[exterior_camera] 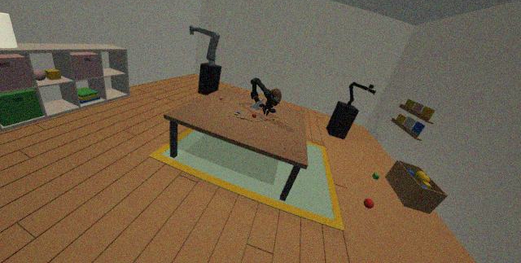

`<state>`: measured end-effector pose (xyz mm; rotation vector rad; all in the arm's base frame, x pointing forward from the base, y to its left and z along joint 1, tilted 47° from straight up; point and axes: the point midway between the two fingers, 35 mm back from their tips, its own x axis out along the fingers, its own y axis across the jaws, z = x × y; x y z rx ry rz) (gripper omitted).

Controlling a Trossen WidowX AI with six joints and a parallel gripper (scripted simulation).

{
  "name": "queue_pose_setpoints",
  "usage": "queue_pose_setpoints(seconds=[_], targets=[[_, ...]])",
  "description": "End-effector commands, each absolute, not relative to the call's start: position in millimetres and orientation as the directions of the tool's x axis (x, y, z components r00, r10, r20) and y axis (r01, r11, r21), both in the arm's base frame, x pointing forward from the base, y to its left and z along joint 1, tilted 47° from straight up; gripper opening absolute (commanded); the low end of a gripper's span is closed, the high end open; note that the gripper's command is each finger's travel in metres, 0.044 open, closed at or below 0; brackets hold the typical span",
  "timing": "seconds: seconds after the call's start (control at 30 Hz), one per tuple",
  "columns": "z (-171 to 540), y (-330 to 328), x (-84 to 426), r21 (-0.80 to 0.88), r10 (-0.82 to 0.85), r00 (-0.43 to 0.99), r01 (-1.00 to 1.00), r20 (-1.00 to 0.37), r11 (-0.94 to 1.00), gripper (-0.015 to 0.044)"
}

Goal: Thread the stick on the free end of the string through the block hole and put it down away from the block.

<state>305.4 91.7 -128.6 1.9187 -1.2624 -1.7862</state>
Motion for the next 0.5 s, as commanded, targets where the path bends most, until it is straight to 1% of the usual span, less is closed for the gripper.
queue_pose_setpoints(seconds=[0.0,0.47], targets=[[-131,90,305,0.676,-0.703,-0.117,-0.421,-0.702,-0.605,0.0121],[-148,74,304,0.676,-0.703,-0.116,-0.421,-0.702,-0.605,0.0121]])
